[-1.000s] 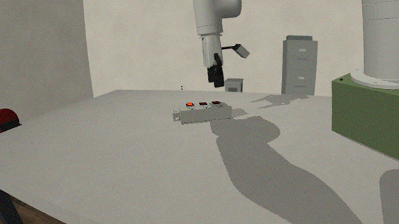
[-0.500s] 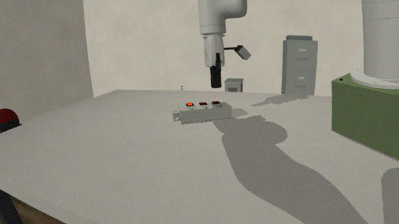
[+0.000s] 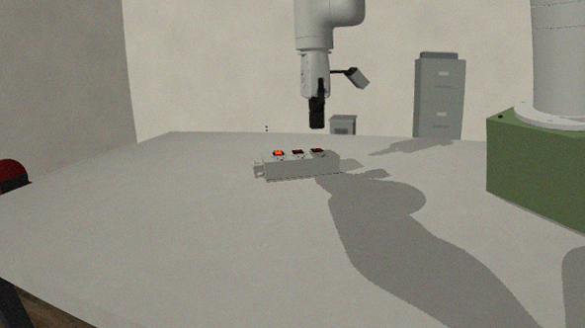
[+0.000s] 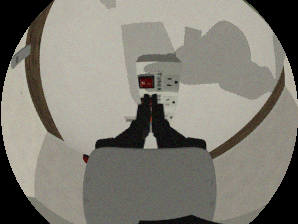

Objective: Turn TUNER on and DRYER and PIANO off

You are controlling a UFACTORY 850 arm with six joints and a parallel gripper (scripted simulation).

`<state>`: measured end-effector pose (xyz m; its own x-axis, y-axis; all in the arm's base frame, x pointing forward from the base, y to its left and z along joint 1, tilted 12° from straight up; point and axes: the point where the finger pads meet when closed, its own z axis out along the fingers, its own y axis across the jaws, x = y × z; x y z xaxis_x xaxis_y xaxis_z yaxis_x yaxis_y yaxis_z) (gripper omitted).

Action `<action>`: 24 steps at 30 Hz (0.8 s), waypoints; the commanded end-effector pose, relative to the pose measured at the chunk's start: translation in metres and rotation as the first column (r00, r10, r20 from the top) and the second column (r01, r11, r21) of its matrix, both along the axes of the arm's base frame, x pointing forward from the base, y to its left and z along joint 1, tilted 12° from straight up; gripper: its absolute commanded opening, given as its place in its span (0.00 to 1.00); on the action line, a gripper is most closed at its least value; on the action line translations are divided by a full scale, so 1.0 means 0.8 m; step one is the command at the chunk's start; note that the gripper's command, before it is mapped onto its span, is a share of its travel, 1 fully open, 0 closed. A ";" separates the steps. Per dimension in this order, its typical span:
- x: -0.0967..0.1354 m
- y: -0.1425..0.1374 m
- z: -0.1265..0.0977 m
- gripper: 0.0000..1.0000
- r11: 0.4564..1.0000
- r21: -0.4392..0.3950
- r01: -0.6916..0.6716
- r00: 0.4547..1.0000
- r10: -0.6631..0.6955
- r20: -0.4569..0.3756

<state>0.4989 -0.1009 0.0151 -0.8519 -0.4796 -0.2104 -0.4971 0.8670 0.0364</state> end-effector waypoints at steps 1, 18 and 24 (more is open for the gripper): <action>0.001 0.000 0.001 0.00 1.000 -0.001 0.000 1.000 0.000 0.003; 0.001 0.000 -0.001 0.00 1.000 -0.001 0.000 1.000 0.000 0.003; 0.002 0.000 -0.005 0.00 1.000 -0.001 0.000 1.000 0.000 0.004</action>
<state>0.4993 -0.1005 0.0122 -0.8516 -0.4795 -0.2119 -0.4970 0.8670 0.0354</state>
